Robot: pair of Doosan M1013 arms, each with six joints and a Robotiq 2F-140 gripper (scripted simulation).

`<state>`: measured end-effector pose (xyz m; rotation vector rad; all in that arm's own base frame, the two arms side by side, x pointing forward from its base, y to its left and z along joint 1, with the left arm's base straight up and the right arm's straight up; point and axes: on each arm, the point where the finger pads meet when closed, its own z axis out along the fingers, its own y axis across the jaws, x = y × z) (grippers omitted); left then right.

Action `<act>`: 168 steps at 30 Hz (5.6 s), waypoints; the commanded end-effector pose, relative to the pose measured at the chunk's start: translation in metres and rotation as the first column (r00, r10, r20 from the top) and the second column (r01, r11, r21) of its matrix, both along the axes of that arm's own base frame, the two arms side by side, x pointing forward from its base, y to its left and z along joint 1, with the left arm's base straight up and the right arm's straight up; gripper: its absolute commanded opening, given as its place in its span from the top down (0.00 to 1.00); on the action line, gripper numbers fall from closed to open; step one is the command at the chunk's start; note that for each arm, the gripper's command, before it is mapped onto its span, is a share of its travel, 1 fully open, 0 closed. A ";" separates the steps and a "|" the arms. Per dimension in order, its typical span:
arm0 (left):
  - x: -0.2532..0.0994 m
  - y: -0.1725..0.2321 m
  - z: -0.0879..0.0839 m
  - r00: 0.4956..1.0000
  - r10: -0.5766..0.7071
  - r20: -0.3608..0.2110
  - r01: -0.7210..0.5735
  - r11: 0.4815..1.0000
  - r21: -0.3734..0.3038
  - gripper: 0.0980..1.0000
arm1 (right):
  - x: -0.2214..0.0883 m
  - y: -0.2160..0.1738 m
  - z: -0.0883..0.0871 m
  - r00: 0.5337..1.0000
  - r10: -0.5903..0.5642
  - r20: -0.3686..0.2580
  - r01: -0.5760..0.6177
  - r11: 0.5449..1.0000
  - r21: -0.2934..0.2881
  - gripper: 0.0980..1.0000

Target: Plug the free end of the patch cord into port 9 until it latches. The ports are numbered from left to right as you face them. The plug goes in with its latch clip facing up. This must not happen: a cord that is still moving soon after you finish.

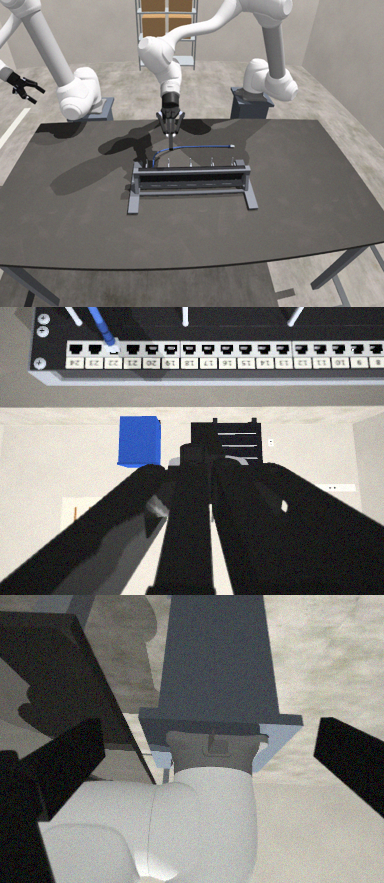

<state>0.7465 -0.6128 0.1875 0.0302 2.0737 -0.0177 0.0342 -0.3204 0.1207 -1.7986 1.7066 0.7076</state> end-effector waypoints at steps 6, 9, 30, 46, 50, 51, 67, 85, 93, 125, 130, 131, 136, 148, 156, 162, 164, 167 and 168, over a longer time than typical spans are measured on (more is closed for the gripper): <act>0.000 -0.007 0.002 1.000 0.000 0.001 0.000 1.000 -0.001 1.00 | 0.000 0.000 0.000 1.000 0.000 0.000 0.000 1.000 -0.001 0.00; 0.000 -0.008 0.002 1.000 0.000 0.001 0.000 1.000 -0.001 1.00 | 0.000 0.000 0.000 1.000 0.000 0.000 0.000 1.000 -0.001 0.00; 0.098 -0.010 -0.052 1.000 0.000 0.001 0.000 1.000 -0.001 1.00 | 0.000 0.000 0.000 1.000 0.000 0.000 0.000 1.000 -0.001 0.00; 0.123 -0.011 -0.066 1.000 0.000 0.002 0.000 1.000 -0.001 1.00 | 0.000 0.000 0.000 1.000 0.000 0.000 0.000 1.000 -0.001 0.00; 0.123 -0.011 -0.066 1.000 0.000 0.002 0.000 1.000 -0.001 1.00 | 0.000 0.000 0.000 1.000 0.000 0.000 0.000 1.000 -0.001 0.00; 0.123 -0.011 -0.066 1.000 0.000 0.002 0.000 1.000 -0.001 1.00 | 0.000 0.000 0.000 1.000 0.000 0.000 0.000 1.000 -0.001 0.00; 0.123 -0.011 -0.066 1.000 0.000 0.001 0.000 1.000 -0.001 1.00 | 0.000 0.000 0.000 1.000 0.000 0.000 0.000 1.000 -0.001 0.00; 0.123 -0.011 -0.066 1.000 0.000 0.001 0.000 1.000 -0.001 1.00 | 0.000 0.000 0.000 1.000 0.000 0.000 0.000 1.000 -0.001 0.00; 0.123 -0.011 -0.066 1.000 0.000 0.001 0.000 1.000 -0.001 1.00 | 0.000 0.000 0.000 1.000 0.000 0.000 0.000 1.000 -0.001 0.00; 0.040 -0.009 -0.020 1.000 0.000 0.001 0.000 1.000 -0.001 1.00 | 0.000 0.000 0.000 1.000 0.000 0.000 0.000 1.000 -0.001 0.00; 0.011 -0.008 -0.004 1.000 0.000 0.001 0.000 1.000 -0.001 1.00 | 0.000 0.000 0.000 1.000 0.000 0.000 0.000 1.000 -0.001 0.00; 0.007 -0.008 -0.002 1.000 0.000 0.001 0.000 1.000 -0.001 1.00 | 0.000 0.000 0.000 1.000 0.000 0.000 0.000 1.000 -0.001 0.00; 0.001 -0.008 0.001 1.000 0.000 0.001 0.000 1.000 -0.001 1.00 | 0.000 0.000 0.000 1.000 0.000 0.000 0.000 1.000 -0.001 0.00; 0.005 0.013 0.005 1.000 0.007 -0.017 -0.005 0.998 0.064 1.00 | 0.000 0.000 0.000 1.000 0.000 0.000 0.000 1.000 -0.001 0.00; 0.012 0.071 0.014 0.996 0.020 -0.088 0.002 0.971 0.241 1.00 | 0.000 0.000 0.000 1.000 0.000 0.000 0.000 1.000 -0.001 0.00; 0.010 0.127 0.020 0.980 0.026 -0.195 0.056 0.914 0.402 1.00 | 0.000 0.000 0.000 1.000 0.000 0.000 0.000 1.000 -0.001 0.00; 0.008 0.143 0.022 0.972 0.025 -0.233 0.083 0.893 0.442 1.00 | 0.000 0.000 0.000 1.000 0.000 0.000 0.000 1.000 -0.001 0.00; 0.003 0.166 0.023 0.956 0.023 -0.293 0.131 0.859 0.494 1.00 | 0.000 0.000 0.000 1.000 0.000 0.000 0.000 1.000 -0.001 0.00; 0.003 0.166 0.023 0.956 0.023 -0.293 0.131 0.859 0.494 1.00 | 0.000 0.000 0.000 1.000 0.000 0.000 0.000 1.000 -0.001 0.00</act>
